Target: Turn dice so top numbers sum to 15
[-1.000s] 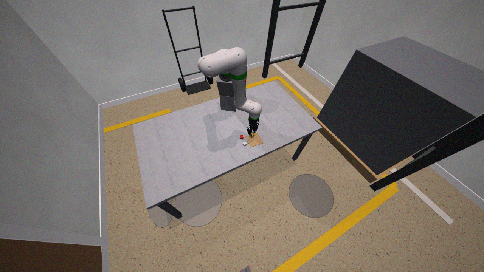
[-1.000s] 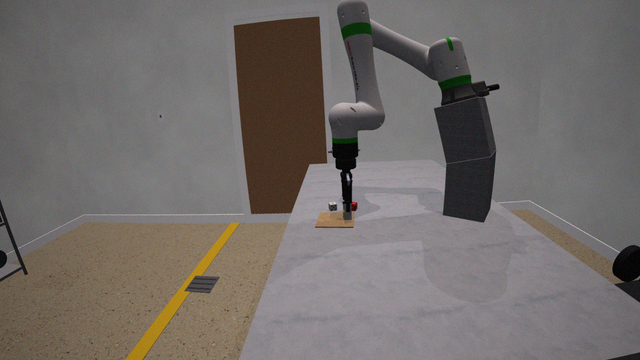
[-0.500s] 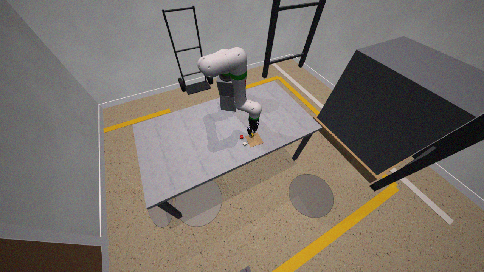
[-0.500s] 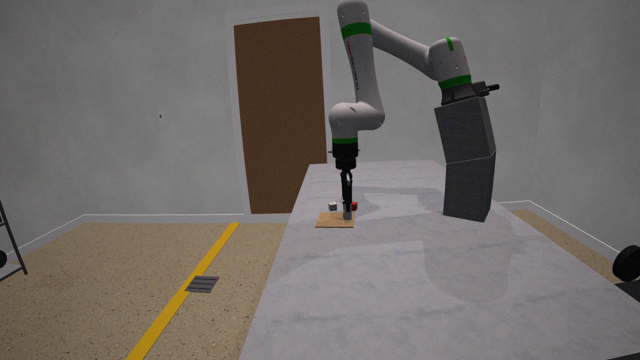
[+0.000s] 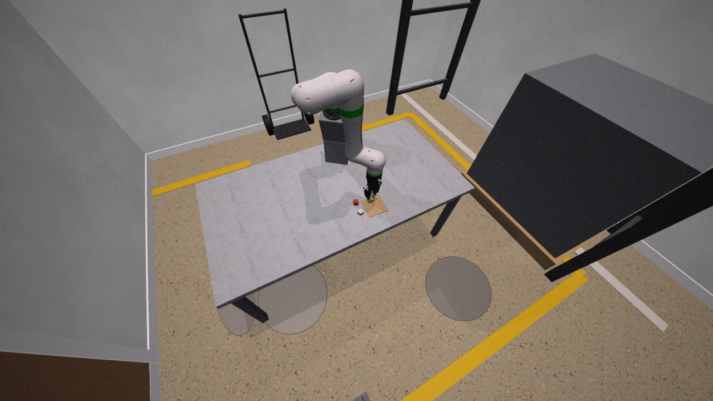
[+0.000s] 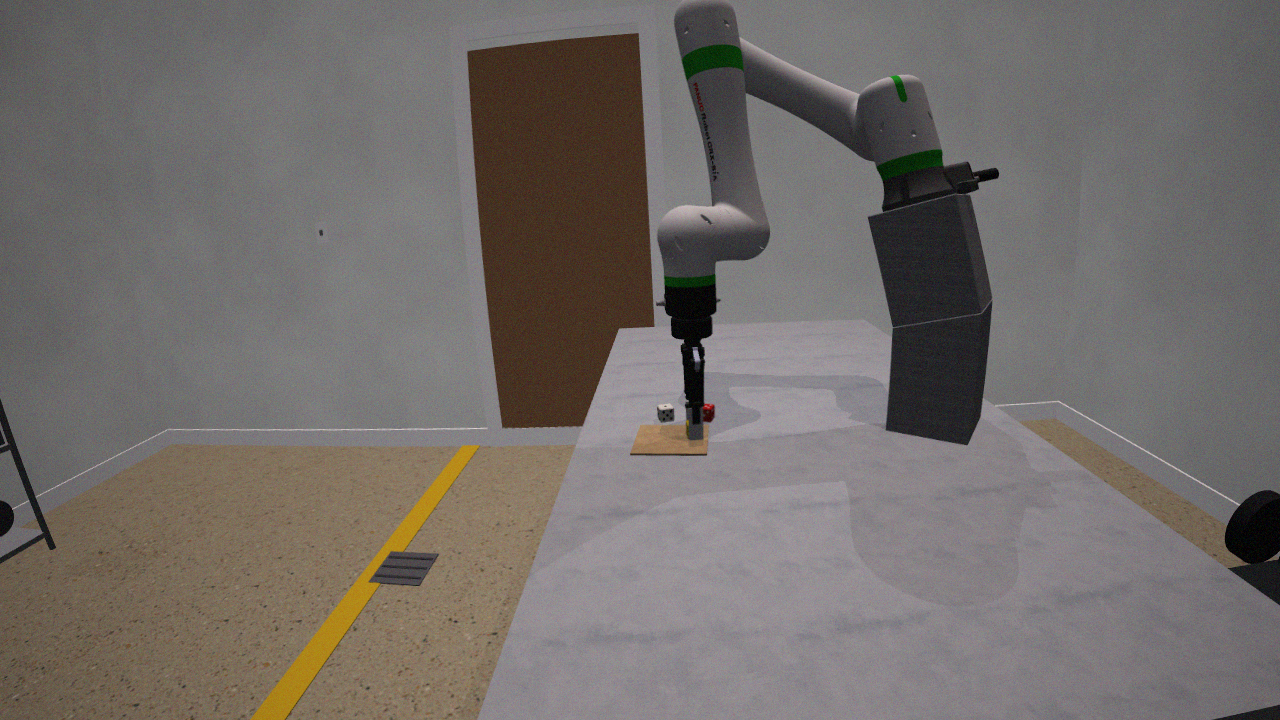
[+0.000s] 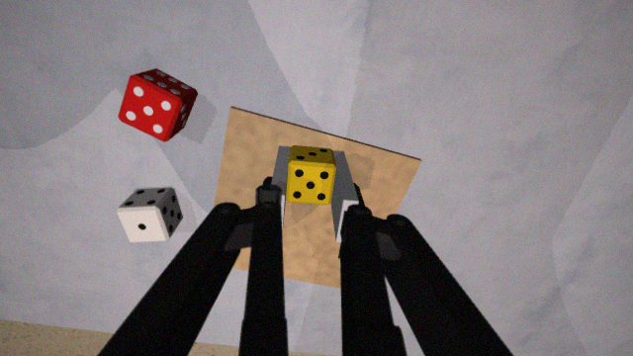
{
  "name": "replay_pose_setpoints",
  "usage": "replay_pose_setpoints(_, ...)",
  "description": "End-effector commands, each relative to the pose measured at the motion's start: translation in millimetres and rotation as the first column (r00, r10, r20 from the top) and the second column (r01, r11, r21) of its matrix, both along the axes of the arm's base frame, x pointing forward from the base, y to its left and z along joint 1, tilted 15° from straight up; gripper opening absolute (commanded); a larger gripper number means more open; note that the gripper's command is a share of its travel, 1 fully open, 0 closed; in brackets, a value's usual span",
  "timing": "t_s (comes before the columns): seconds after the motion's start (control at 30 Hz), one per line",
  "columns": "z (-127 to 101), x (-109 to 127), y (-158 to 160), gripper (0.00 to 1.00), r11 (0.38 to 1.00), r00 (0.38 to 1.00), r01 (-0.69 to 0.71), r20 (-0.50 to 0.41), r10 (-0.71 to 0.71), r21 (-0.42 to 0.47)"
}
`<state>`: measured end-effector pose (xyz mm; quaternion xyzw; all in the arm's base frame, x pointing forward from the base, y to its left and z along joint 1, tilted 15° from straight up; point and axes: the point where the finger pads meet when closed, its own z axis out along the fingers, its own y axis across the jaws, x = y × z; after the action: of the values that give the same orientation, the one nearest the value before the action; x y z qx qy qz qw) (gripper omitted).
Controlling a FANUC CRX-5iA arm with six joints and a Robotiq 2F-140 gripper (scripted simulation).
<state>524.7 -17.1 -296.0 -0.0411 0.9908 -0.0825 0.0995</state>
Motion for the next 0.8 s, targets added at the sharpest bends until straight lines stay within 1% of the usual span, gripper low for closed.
replay_pose_setpoints(0.0,0.1,0.1,0.1,0.18,1.000,1.000,0.000,0.000,0.000,0.000)
replay_pose_setpoints(0.03,0.1,0.1,0.1,0.18,1.000,1.000,0.000,0.000,0.000,0.000)
replay_pose_setpoints(0.07,0.1,0.1,0.1,0.21,1.000,1.000,0.000,0.000,0.000,0.000)
replay_pose_setpoints(0.13,0.1,0.1,0.1,0.21,1.000,1.000,0.000,0.000,0.000,0.000)
replay_pose_setpoints(0.17,0.1,0.1,0.1,0.23,1.000,1.000,0.000,0.000,0.000,0.000)
replay_pose_setpoints(0.23,0.1,0.1,0.1,0.23,1.000,1.000,0.000,0.000,0.000,0.000)
replay_pose_setpoints(0.27,0.1,0.1,0.1,0.26,1.000,1.000,0.000,0.000,0.000,0.000)
replay_pose_setpoints(0.33,0.1,0.1,0.1,0.26,1.000,1.000,0.000,0.000,0.000,0.000)
replay_pose_setpoints(0.37,0.1,0.1,0.1,0.28,1.000,1.000,0.000,0.000,0.000,0.000)
replay_pose_setpoints(0.77,0.5,0.0,0.1,0.28,1.000,1.000,0.000,0.000,0.000,0.000)
